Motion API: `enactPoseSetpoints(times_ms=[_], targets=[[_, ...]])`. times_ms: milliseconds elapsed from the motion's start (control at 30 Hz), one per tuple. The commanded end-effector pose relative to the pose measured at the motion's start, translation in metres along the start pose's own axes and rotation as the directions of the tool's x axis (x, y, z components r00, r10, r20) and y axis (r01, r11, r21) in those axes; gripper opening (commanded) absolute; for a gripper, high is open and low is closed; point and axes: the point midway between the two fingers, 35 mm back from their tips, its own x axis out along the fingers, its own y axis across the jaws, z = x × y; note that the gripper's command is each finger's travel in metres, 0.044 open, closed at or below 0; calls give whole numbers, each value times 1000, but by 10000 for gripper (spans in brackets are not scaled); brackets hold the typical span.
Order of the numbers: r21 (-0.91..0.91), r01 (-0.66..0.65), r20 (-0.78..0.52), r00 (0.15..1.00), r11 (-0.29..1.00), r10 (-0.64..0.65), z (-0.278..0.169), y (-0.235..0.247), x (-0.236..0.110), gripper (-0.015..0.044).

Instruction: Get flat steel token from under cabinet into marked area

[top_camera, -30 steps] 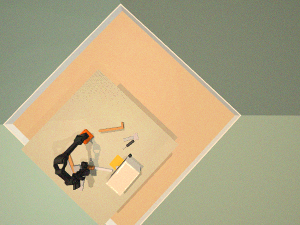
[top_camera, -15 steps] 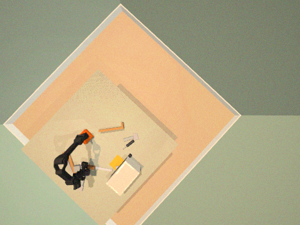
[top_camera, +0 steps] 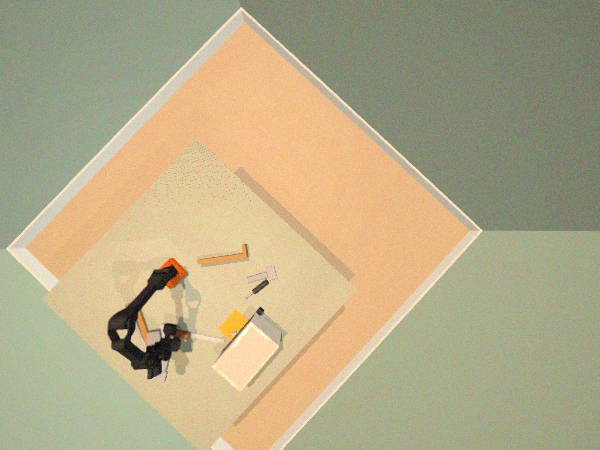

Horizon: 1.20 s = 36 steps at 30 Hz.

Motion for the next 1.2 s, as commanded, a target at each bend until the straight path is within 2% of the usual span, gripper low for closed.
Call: enactPoseSetpoints(times_ms=[0,267,367,767,900,1167], targets=[[-2,-3,4,1000,1000,3,0,0,3,270],[-10,-4,4,1000,1000,4,-1,6,6,270],[-1,4,1,1000,1000,-4,-1,2,4,191],[-1,4,1,1000,1000,-4,-1,2,4,111],[-1,4,1,1000,1000,-4,-1,2,4,6],[3,1,3,1000,1000,-1,7,2,4,0]])
